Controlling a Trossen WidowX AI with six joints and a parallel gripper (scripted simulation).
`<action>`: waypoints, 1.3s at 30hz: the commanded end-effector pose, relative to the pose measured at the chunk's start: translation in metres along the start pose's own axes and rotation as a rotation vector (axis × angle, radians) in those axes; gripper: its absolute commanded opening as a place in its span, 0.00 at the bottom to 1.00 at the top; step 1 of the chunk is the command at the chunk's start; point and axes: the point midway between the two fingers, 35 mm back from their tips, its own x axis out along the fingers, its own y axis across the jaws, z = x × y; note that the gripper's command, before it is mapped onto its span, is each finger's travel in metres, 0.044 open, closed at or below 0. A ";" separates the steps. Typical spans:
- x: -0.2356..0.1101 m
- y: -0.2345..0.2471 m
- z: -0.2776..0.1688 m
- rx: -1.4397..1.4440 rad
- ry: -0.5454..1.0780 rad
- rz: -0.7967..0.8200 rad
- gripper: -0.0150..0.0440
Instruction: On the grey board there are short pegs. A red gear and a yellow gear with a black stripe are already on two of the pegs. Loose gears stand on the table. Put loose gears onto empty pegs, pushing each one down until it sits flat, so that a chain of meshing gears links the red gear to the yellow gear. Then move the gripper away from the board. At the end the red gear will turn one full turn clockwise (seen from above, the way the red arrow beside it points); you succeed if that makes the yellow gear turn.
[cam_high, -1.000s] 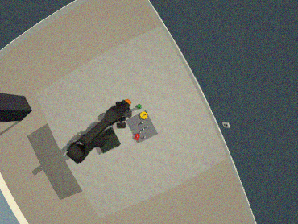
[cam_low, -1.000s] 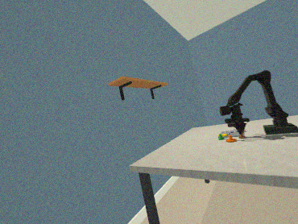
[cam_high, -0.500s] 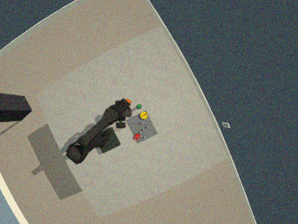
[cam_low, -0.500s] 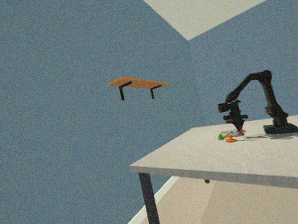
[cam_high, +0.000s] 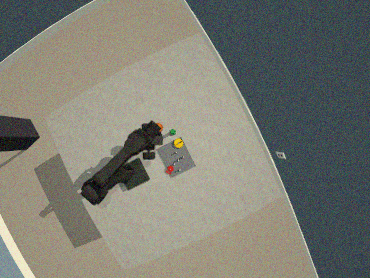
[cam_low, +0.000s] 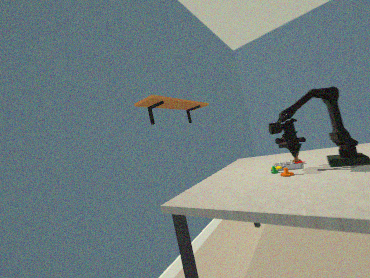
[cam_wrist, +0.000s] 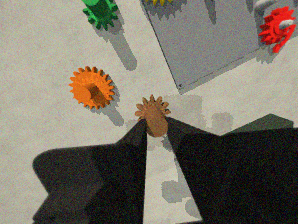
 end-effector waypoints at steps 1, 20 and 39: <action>-0.012 0.001 0.002 0.005 -0.009 0.005 0.25; -0.055 -0.002 -0.001 0.006 -0.008 0.006 0.25; -0.083 -0.010 0.000 0.005 -0.009 0.004 0.25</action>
